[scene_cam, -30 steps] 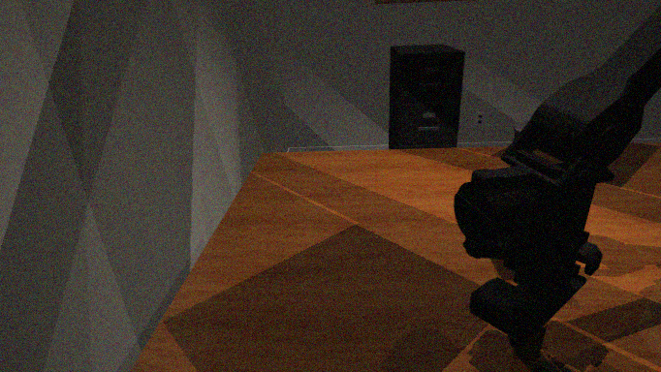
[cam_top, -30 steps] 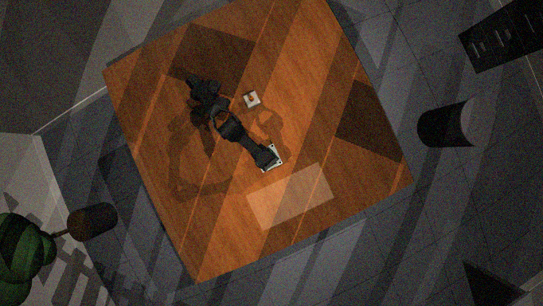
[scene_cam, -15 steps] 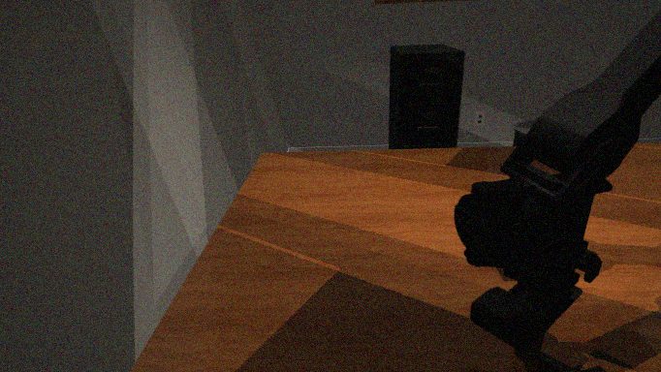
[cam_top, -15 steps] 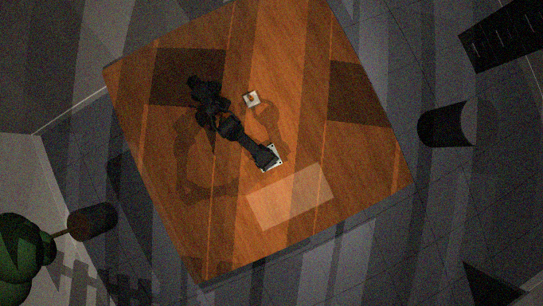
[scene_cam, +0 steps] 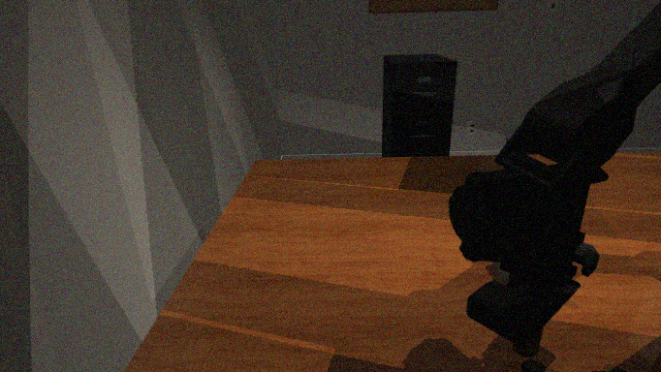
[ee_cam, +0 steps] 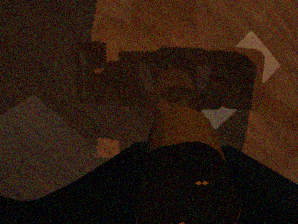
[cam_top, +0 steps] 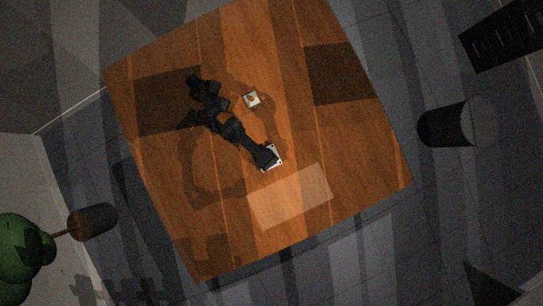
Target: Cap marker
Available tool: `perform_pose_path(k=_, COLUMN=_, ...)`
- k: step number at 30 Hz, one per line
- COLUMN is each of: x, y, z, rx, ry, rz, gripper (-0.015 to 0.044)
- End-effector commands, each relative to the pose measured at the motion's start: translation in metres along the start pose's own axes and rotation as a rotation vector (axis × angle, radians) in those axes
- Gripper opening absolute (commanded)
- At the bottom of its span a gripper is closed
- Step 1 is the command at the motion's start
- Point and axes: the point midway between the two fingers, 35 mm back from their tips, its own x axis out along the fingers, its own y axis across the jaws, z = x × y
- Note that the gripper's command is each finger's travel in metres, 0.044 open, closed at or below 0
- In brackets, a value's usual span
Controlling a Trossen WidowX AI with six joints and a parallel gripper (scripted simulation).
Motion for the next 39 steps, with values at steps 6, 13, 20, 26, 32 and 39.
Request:
perform_pose_path(k=6, x=-0.04, y=0.002, z=0.001, rx=0.001, ry=-0.01, rz=0.015, gripper=0.0)
perform_pose_path(k=13, x=-0.045, y=-0.006, z=0.008, rx=0.001, ry=-0.011, rz=0.015, gripper=0.0)
perform_pose_path(k=20, x=-0.055, y=-0.03, z=0.029, rx=0.001, ry=-0.013, rz=0.013, gripper=0.0)
perform_pose_path(k=26, x=-0.064, y=-0.052, z=0.044, rx=0.001, ry=-0.015, rz=0.011, gripper=0.0)
perform_pose_path(k=32, x=-0.072, y=-0.074, z=0.057, rx=0.001, ry=-0.016, rz=0.01, gripper=0.0)
perform_pose_path(k=39, x=-0.081, y=-0.1, z=0.069, rx=0.002, ry=-0.017, rz=0.007, gripper=0.0)
